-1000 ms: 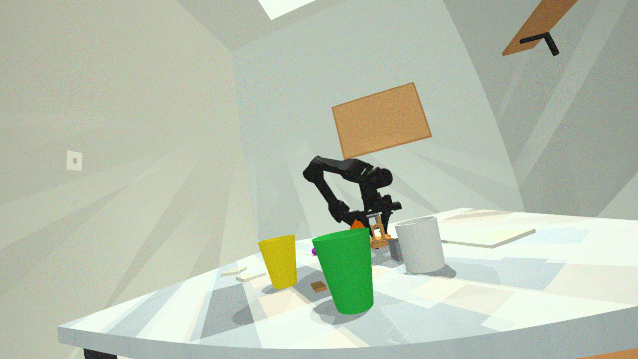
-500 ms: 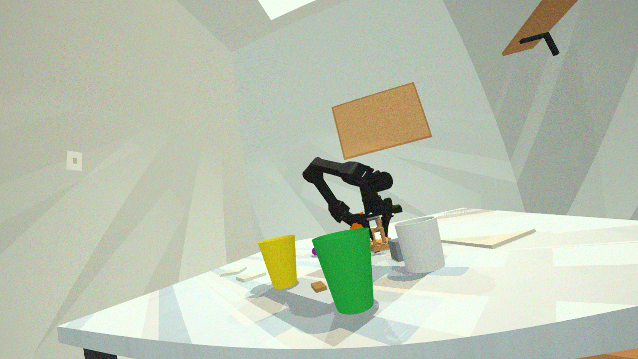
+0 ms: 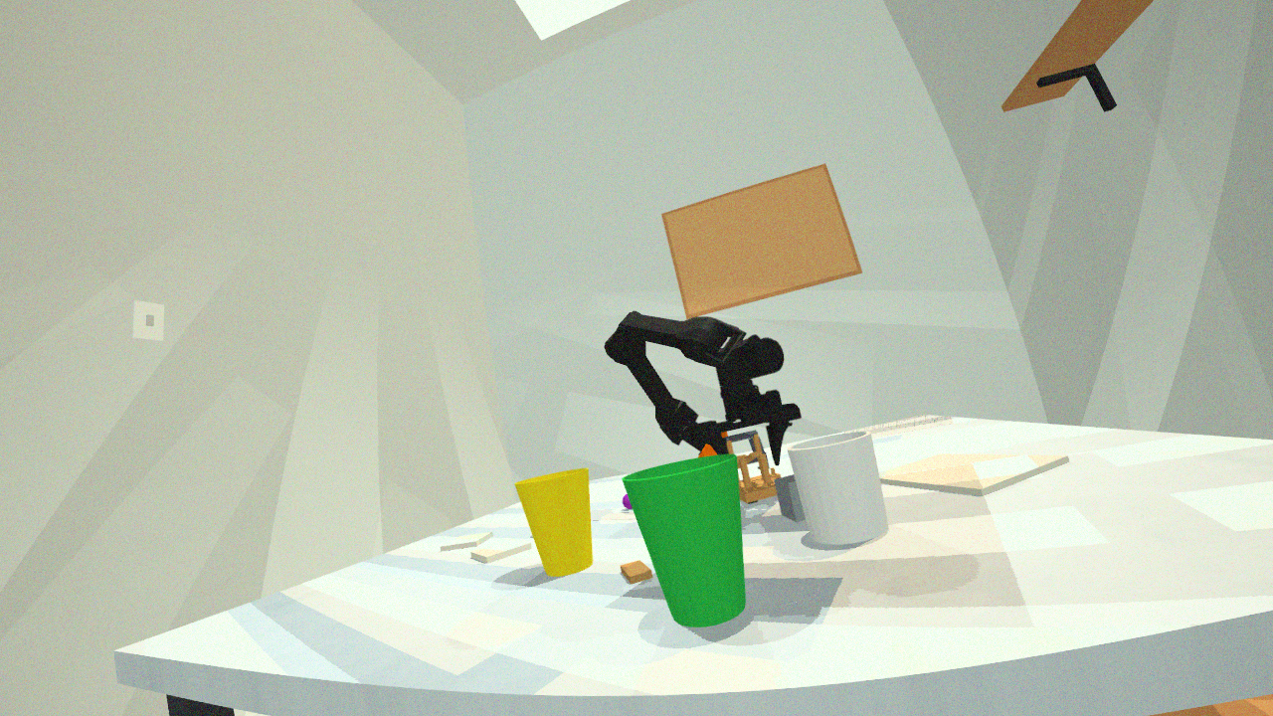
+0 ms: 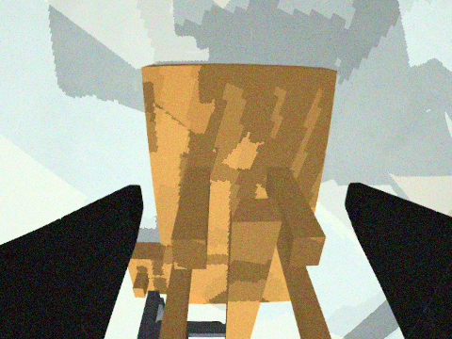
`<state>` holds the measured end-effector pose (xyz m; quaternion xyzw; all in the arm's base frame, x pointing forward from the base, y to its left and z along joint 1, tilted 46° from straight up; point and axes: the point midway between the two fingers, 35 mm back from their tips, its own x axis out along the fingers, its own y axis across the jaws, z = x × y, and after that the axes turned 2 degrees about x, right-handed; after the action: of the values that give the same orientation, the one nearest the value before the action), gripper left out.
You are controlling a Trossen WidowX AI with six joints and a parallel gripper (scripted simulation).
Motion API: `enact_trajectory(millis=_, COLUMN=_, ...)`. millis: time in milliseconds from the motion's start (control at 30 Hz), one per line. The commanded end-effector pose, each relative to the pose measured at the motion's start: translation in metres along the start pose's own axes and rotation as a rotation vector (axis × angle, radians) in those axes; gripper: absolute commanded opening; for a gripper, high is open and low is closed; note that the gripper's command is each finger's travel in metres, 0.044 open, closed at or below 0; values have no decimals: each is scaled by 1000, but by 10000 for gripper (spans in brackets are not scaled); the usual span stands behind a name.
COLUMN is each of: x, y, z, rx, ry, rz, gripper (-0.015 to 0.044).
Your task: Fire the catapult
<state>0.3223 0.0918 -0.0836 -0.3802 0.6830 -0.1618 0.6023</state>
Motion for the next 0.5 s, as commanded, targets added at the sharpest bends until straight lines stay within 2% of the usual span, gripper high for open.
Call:
enact_trajectory(millis=0, x=-49, y=3, z=4, rx=3, ry=-22, rz=7, gripper=440)
enact_trajectory(millis=67, x=-80, y=3, z=1, rx=3, ry=-21, rz=7, gripper=440)
enact_trajectory(millis=133, x=-91, y=2, z=-1, rx=3, ry=-21, rz=7, gripper=440)
enact_trajectory(millis=200, x=-91, y=2, z=-1, rx=3, ry=-21, rz=7, gripper=440)
enact_trajectory(millis=233, x=-76, y=4, z=3, rx=0, ry=-30, rz=6, gripper=440)
enact_trajectory(millis=467, x=-84, y=3, z=-2, rx=1, ry=-27, rz=3, gripper=440)
